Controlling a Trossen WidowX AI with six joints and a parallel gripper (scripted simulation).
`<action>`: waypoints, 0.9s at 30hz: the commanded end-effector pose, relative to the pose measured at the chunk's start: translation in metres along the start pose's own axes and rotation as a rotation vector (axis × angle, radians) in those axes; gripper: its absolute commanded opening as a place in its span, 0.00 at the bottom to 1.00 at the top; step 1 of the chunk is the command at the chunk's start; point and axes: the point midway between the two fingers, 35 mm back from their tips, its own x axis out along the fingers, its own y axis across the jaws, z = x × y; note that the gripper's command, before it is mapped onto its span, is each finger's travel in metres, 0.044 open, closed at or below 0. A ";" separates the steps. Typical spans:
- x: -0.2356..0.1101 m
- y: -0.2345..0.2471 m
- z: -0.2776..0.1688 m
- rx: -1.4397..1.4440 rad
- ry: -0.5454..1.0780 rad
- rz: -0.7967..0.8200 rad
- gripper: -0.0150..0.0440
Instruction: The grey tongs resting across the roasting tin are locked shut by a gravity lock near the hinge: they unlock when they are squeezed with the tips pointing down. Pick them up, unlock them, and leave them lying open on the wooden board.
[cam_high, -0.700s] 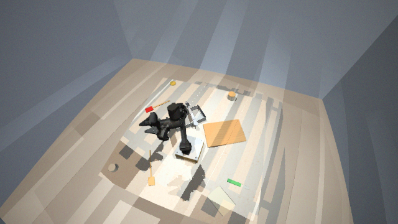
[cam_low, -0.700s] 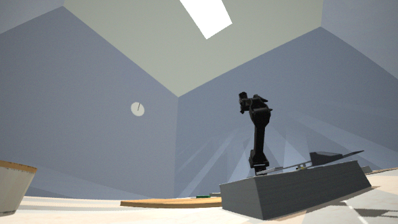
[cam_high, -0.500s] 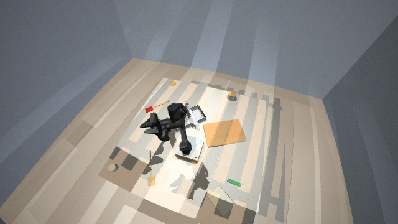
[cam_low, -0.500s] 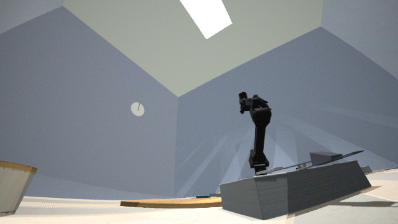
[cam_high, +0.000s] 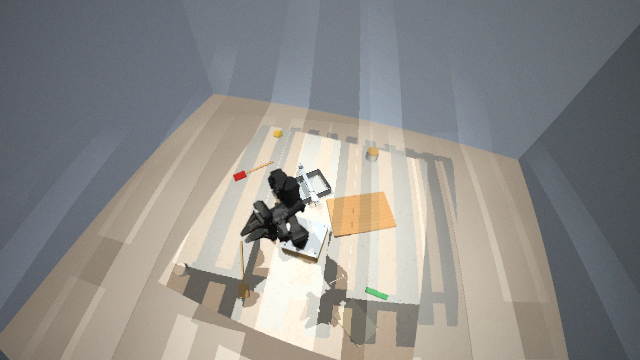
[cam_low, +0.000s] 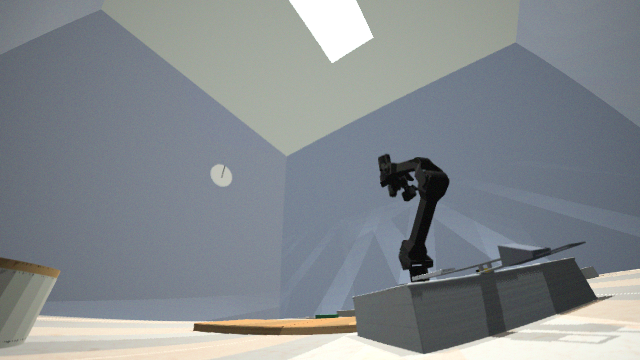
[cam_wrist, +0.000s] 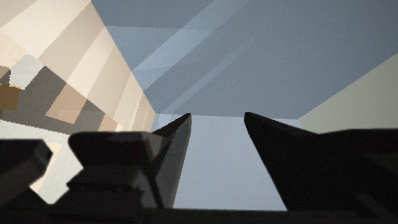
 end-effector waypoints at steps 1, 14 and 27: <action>-0.007 0.000 0.030 0.016 -0.125 -0.011 0.69; -0.100 0.009 0.161 0.062 -0.749 0.006 0.69; -0.213 0.031 0.209 0.068 -1.178 0.076 0.69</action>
